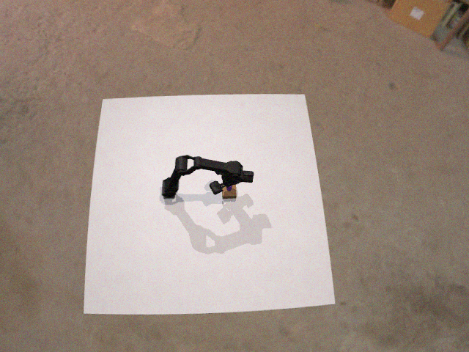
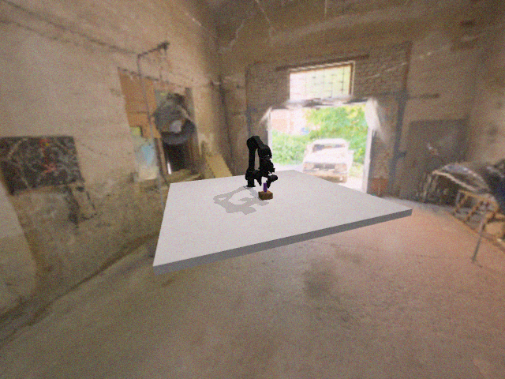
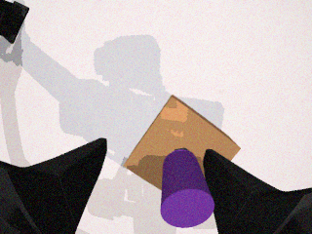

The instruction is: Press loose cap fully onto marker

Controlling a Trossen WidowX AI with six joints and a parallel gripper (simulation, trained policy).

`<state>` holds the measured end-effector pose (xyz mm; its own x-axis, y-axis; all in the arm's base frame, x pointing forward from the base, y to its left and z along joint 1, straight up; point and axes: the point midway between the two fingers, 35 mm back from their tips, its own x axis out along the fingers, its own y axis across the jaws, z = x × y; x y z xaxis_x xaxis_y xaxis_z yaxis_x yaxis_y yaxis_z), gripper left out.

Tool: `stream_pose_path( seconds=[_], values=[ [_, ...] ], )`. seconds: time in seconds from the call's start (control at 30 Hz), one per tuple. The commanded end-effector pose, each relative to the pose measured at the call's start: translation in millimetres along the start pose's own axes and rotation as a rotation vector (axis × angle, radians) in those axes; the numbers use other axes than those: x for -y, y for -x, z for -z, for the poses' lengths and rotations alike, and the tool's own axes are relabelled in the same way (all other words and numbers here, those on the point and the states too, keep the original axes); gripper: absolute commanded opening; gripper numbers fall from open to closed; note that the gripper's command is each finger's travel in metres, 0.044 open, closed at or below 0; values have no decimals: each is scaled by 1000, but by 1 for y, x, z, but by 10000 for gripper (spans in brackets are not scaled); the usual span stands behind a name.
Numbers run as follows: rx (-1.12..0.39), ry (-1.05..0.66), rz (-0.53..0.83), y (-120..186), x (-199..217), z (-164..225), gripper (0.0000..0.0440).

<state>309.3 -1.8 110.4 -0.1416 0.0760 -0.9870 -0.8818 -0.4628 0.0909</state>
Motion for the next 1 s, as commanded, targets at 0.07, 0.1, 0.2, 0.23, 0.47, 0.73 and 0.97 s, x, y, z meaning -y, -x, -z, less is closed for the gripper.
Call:
stream_pose_path(
  seconds=[0.07,0.1,0.2,0.23,0.47,0.73,0.97],
  values=[
    [20,15,13,0,-4,-6,436],
    [18,17,22,1,-3,-6,440],
    [8,22,53,7,-2,-7,440],
    [4,24,64,10,-1,-7,440],
    [-24,45,134,34,2,-8,440],
    [-46,56,189,55,1,-9,431],
    [-53,47,208,65,-6,-12,309]
  ],
)
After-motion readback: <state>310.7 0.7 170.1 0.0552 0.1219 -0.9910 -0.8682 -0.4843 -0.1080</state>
